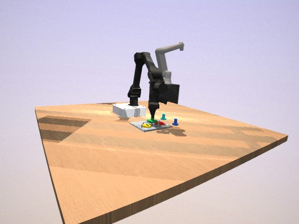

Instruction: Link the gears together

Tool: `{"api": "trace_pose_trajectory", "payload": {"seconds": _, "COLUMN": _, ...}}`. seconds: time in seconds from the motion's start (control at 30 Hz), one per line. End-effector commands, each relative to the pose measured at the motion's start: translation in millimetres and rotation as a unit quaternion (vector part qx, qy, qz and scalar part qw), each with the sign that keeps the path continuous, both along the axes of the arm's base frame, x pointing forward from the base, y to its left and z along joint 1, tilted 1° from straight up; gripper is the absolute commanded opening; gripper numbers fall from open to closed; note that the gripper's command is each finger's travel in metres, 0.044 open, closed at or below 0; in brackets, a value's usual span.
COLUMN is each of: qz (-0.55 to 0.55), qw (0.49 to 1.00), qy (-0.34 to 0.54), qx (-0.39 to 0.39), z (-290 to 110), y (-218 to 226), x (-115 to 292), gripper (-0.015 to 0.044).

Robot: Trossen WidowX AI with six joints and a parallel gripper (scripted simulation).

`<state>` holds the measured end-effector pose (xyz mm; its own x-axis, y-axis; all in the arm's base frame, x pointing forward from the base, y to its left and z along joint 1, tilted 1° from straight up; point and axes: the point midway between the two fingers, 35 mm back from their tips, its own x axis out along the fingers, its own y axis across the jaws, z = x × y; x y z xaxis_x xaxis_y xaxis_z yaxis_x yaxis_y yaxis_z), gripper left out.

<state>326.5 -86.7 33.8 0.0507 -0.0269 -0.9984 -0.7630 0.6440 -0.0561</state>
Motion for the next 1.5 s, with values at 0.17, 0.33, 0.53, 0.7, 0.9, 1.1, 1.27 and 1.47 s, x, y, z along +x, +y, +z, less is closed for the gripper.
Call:
{"api": "trace_pose_trajectory", "payload": {"seconds": 0.17, "qz": 0.075, "qw": 0.997, "qy": 0.013, "qx": -0.003, "z": -0.9, "y": -1.4, "x": -3.6, "gripper": 0.0}}
{"api": "trace_pose_trajectory", "payload": {"seconds": 0.33, "qz": 0.066, "qw": 0.998, "qy": 0.012, "qx": -0.003, "z": -5.4, "y": -1.3, "x": -2.9, "gripper": 0.0}}
{"api": "trace_pose_trajectory", "payload": {"seconds": 0.53, "qz": 0.031, "qw": 0.999, "qy": 0.012, "qx": -0.001, "z": -8.7, "y": -0.6, "x": -2.8, "gripper": 0.0}}
{"api": "trace_pose_trajectory", "payload": {"seconds": 0.7, "qz": -0.026, "qw": 1.0, "qy": 0.01, "qx": 0.001, "z": -7.6, "y": -0.5, "x": -3.7, "gripper": 0.0}}
{"api": "trace_pose_trajectory", "payload": {"seconds": 0.9, "qz": -0.077, "qw": 0.997, "qy": 0.009, "qx": 0.003, "z": -7.1, "y": -1.6, "x": -3.5, "gripper": 0.0}}
{"api": "trace_pose_trajectory", "payload": {"seconds": 1.1, "qz": -0.07, "qw": 0.997, "qy": 0.009, "qx": 0.003, "z": -7.1, "y": -1.1, "x": -2.5, "gripper": 0.0}}
{"api": "trace_pose_trajectory", "payload": {"seconds": 1.27, "qz": -0.04, "qw": 0.999, "qy": 0.01, "qx": 0.001, "z": -7.3, "y": -0.3, "x": -2.8, "gripper": 0.0}}
{"api": "trace_pose_trajectory", "payload": {"seconds": 1.47, "qz": 0.018, "qw": 1.0, "qy": 0.011, "qx": -0.001, "z": -7.5, "y": -0.4, "x": -3.9, "gripper": 0.0}}
